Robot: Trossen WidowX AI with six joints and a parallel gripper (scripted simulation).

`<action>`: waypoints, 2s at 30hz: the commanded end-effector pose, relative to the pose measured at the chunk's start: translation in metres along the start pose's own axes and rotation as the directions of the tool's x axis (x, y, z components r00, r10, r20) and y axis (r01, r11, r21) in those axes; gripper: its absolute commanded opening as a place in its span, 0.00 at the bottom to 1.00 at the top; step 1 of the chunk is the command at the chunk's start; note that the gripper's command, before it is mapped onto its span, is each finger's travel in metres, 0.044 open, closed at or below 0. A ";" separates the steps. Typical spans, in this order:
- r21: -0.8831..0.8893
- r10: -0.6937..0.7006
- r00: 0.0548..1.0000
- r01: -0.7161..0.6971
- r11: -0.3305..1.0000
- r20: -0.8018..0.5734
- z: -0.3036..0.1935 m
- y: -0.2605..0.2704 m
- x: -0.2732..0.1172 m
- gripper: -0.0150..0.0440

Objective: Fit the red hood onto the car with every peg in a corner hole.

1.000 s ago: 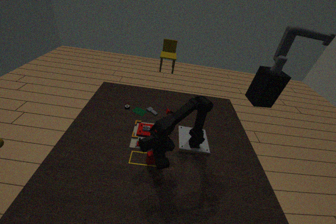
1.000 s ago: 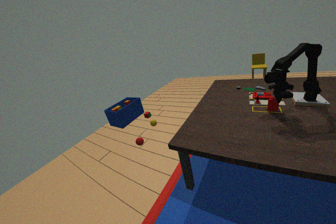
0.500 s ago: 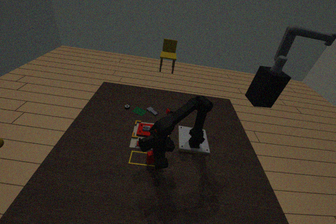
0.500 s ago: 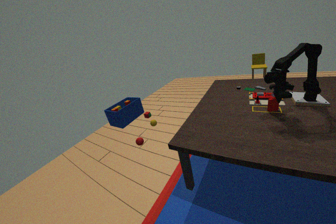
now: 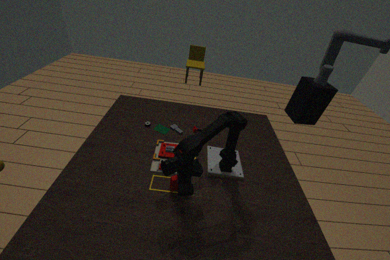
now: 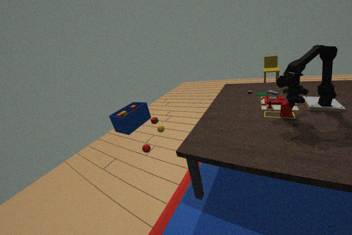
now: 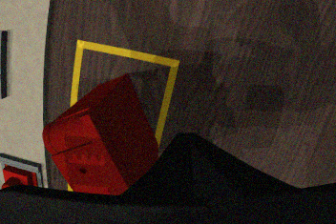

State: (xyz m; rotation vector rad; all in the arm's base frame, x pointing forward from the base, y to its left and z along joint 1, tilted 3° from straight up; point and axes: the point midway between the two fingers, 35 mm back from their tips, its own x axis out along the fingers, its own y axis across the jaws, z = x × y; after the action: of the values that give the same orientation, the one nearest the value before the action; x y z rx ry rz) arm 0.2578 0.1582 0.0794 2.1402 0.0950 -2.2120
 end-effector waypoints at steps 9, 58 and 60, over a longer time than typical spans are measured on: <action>0.063 0.005 1.000 -0.004 0.998 -0.004 -0.001 0.001 0.000 0.25; 0.313 0.005 1.000 -0.003 0.950 -0.004 -0.003 0.004 0.000 0.25; 0.323 0.005 1.000 -0.003 0.946 -0.005 -0.003 0.004 0.000 0.25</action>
State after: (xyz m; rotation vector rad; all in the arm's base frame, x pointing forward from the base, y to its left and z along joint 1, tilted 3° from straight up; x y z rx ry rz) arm 0.2599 0.1548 0.0792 2.2844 -0.2696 -2.3608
